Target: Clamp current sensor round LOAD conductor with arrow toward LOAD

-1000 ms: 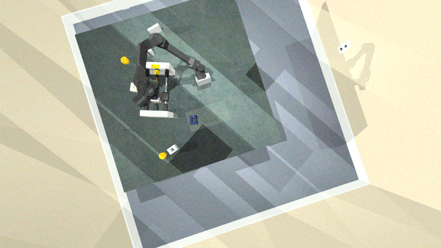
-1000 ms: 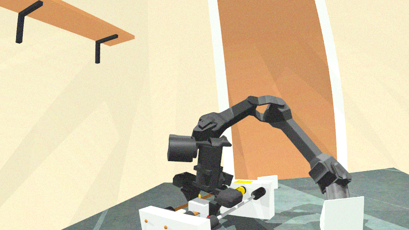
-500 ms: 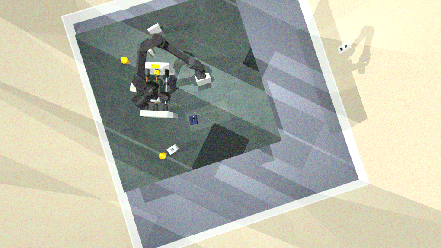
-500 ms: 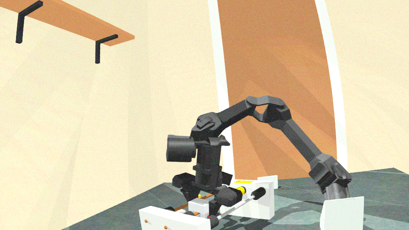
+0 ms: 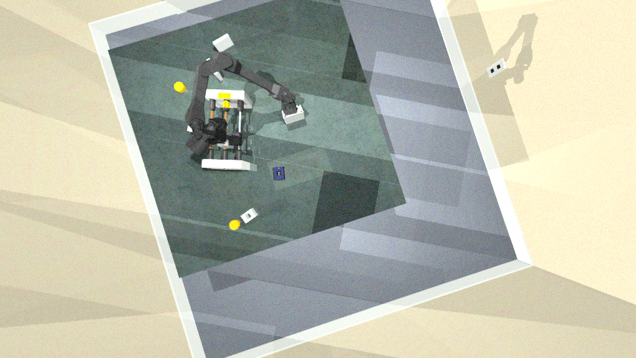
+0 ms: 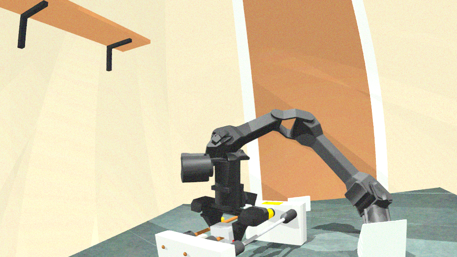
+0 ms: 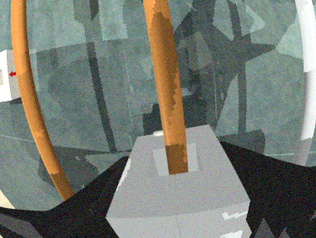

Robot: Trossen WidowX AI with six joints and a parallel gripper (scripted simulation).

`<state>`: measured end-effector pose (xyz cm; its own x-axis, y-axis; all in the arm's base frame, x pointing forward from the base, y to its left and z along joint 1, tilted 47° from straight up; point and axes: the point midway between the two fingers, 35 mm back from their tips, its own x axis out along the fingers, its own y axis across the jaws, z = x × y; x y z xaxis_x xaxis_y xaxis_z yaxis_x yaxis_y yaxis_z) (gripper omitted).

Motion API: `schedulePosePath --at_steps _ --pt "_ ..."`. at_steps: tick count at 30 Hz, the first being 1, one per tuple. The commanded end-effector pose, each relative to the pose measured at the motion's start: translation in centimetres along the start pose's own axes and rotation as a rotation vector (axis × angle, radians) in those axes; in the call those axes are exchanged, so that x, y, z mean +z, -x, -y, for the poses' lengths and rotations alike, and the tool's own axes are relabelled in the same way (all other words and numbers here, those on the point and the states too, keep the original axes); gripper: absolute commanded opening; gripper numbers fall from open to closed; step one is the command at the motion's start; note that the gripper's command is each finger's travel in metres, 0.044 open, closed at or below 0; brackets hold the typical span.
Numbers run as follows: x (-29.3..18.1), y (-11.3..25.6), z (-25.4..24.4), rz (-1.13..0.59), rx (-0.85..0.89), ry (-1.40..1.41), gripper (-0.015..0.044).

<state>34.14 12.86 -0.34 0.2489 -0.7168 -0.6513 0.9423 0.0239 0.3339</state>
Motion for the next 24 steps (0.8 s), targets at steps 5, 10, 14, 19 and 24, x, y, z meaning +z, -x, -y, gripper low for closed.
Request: schedulePosePath --at_steps 5,10,14,19,24 --pt "-0.01 -0.04 0.01 -0.001 0.0 -0.001 0.0105" --pt "-0.01 -0.04 0.01 -0.001 0.0 -0.001 0.0236" --pt "-0.01 -0.04 0.01 -0.001 0.0 -0.001 0.0266" --pt "-0.01 -0.04 0.01 -0.001 0.0 -0.001 0.0266" --pt "-0.01 -0.04 0.01 -0.001 0.0 -0.001 0.0266"
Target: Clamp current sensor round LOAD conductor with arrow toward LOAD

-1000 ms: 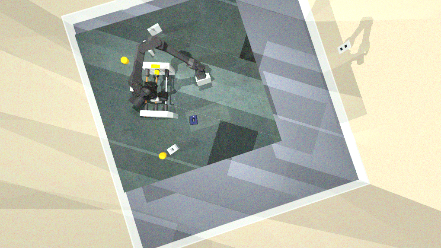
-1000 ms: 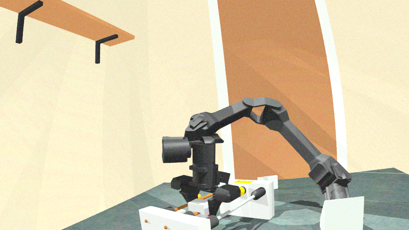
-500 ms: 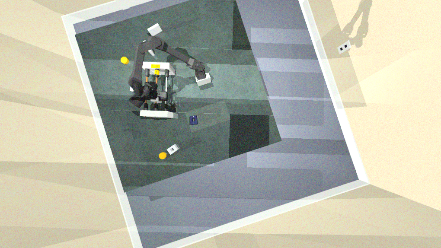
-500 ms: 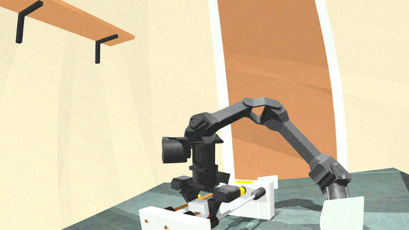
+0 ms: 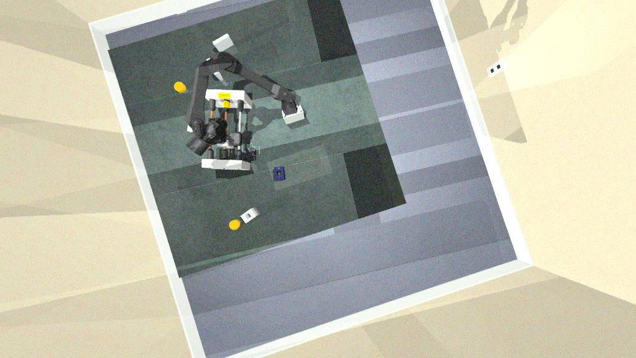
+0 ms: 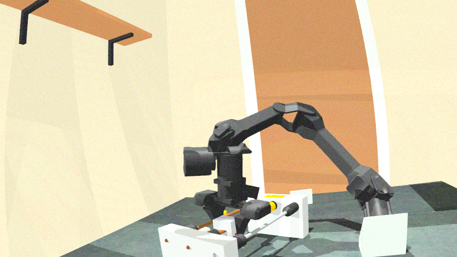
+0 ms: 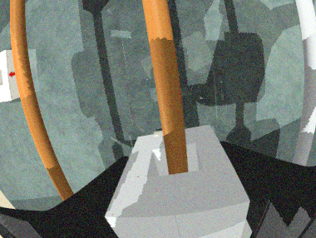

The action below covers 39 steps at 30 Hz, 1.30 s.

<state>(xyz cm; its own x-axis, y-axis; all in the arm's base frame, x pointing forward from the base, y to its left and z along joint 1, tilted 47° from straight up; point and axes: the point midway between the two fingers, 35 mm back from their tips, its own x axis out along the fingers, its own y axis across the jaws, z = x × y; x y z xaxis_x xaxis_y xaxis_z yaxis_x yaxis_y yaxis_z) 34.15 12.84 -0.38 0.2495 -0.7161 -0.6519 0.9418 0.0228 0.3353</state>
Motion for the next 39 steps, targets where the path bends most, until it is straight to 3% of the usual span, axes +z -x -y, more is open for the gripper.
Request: schedulePosePath --at_steps 1,20,27,36,39 --pt "0.0 0.0 0.0 0.0 0.0 0.001 0.0266" --pt "0.0 0.0 0.0 0.0 0.0 0.001 0.0266" --pt "0.0 0.0 0.0 0.0 0.0 0.001 0.044" --pt "0.0 0.3 0.0 0.001 0.003 0.001 0.044" --pt "-0.3 4.3 0.5 0.001 0.06 0.002 0.044"
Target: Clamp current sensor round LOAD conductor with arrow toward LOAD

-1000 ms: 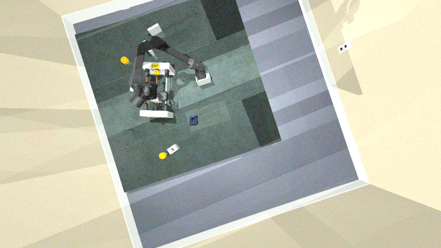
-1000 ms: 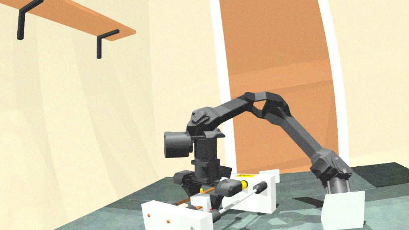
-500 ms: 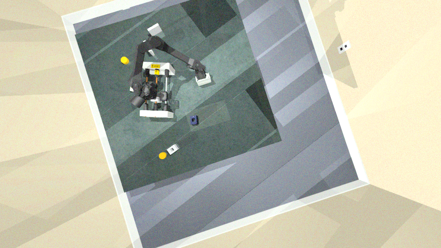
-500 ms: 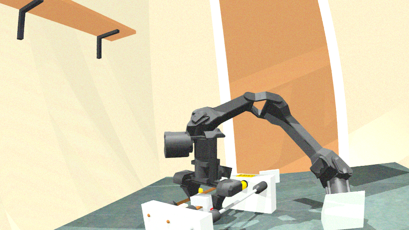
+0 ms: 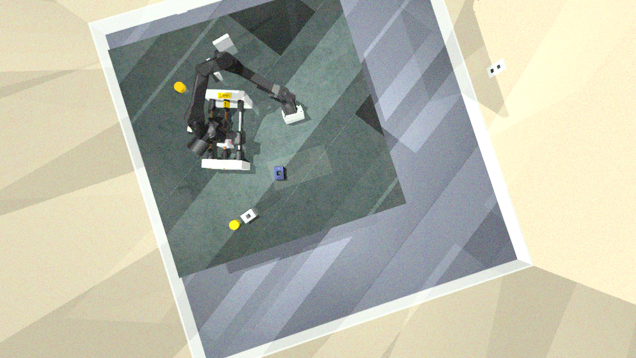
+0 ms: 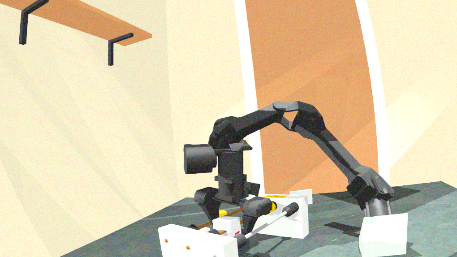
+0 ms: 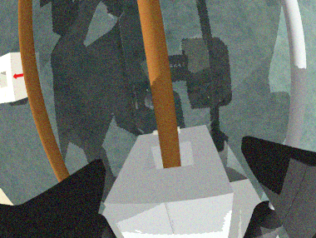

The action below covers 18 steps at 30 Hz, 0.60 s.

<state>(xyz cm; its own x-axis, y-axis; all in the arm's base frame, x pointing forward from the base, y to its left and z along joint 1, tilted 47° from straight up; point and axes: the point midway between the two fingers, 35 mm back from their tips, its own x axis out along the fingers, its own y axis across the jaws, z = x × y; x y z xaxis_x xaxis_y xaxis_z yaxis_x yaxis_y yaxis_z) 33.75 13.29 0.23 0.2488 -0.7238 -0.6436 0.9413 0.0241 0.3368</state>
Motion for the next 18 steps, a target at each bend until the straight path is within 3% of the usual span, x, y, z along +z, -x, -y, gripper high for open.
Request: schedulePosePath --at_steps 1,4,10,18 --pt "-0.4 5.3 0.7 -0.011 0.084 0.001 0.044" --pt "-0.2 9.3 1.6 -0.015 0.145 0.0 0.044" --pt "0.0 9.6 1.6 -0.018 0.149 0.012 0.044" --pt "3.9 10.7 1.8 -0.131 0.2 0.558 0.044"
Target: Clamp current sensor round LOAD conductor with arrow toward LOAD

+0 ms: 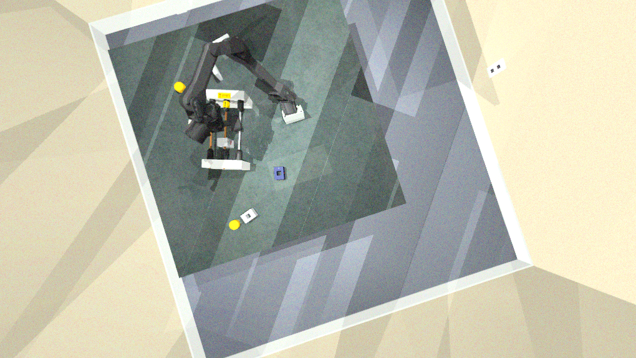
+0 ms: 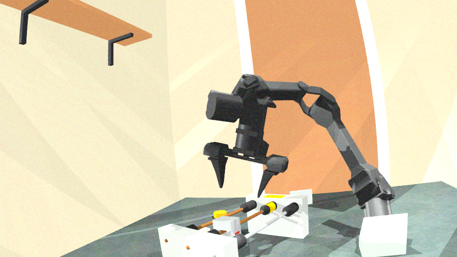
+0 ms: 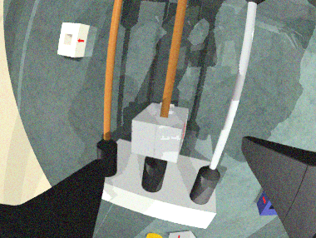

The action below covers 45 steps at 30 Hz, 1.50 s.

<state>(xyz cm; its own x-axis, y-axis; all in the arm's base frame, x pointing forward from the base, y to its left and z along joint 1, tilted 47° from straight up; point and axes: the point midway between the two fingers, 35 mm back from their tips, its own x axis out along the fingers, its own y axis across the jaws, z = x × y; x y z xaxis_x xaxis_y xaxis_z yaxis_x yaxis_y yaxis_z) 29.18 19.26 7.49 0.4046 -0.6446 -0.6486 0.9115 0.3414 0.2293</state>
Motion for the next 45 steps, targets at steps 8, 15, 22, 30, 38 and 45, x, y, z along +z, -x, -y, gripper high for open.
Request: schedulePosePath --at_steps 8,15,22,30,38,45 --pt "5.2 1.7 2.5 -0.164 0.22 0.846 0.044" --pt "7.1 2.0 4.2 -0.145 0.403 1.231 0.044" --pt "8.2 2.1 5.5 -0.067 0.559 1.52 0.044" --pt "9.0 2.0 6.9 0.099 0.713 1.852 0.044" --pt "9.4 1.8 7.9 0.301 0.812 2.13 0.044" --pt "9.4 1.8 7.9 0.301 0.812 2.13 0.044"
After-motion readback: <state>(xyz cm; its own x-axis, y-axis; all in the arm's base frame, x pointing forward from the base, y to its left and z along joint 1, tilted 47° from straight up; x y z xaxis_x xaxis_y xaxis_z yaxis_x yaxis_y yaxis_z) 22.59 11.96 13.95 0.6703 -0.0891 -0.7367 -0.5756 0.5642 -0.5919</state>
